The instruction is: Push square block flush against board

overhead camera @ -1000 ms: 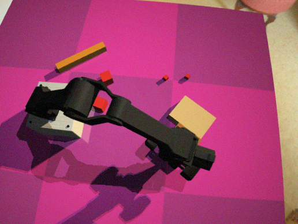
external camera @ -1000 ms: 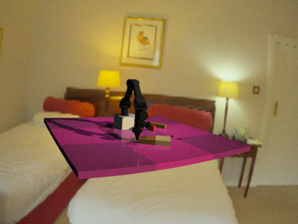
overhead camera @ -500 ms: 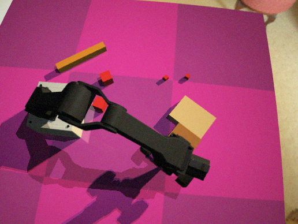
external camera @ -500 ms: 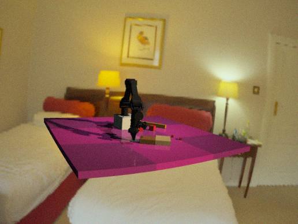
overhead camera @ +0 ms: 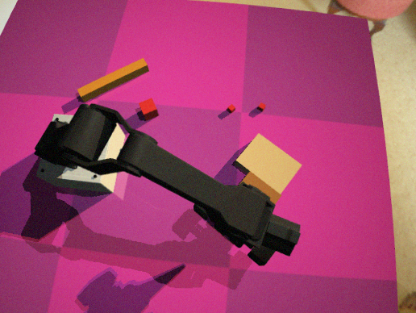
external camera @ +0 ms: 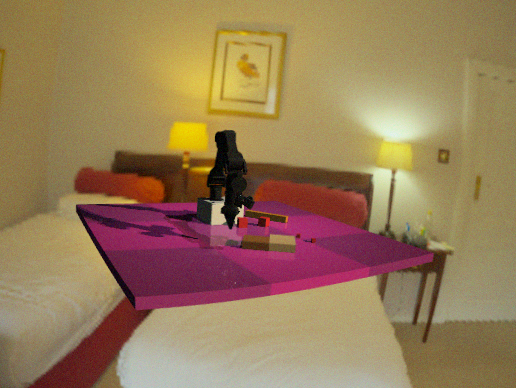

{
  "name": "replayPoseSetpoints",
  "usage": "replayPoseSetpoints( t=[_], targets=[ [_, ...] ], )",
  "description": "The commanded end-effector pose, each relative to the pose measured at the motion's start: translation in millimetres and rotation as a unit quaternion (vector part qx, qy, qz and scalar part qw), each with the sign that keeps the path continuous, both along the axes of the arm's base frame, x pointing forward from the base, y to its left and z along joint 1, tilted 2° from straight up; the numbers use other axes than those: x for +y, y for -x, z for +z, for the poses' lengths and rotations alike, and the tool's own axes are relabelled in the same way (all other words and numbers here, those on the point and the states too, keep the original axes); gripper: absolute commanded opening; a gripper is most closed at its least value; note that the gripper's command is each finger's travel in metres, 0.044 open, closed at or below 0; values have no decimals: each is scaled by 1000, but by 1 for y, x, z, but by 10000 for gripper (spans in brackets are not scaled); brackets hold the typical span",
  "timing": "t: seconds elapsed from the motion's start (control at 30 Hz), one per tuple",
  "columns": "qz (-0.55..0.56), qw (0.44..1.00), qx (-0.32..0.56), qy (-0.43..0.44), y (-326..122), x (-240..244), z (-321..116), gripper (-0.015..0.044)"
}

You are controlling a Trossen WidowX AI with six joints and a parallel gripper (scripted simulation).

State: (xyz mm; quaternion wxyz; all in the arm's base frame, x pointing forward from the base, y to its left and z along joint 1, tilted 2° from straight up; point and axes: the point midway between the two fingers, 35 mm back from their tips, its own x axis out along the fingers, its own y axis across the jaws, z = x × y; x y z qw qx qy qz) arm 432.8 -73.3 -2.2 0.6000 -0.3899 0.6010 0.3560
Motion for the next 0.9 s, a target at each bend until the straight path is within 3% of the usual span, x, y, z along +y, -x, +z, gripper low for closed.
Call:
replayPoseSetpoints(
  t=[0.0,0.43,0.87],
  targets=[
    [-3,1000,0,0,0,1,0,0],
    [-210,978,-7,-11,-4,61,-2,0],
    [-424,906,-11,-17,1,123,-4,0]
  ],
)
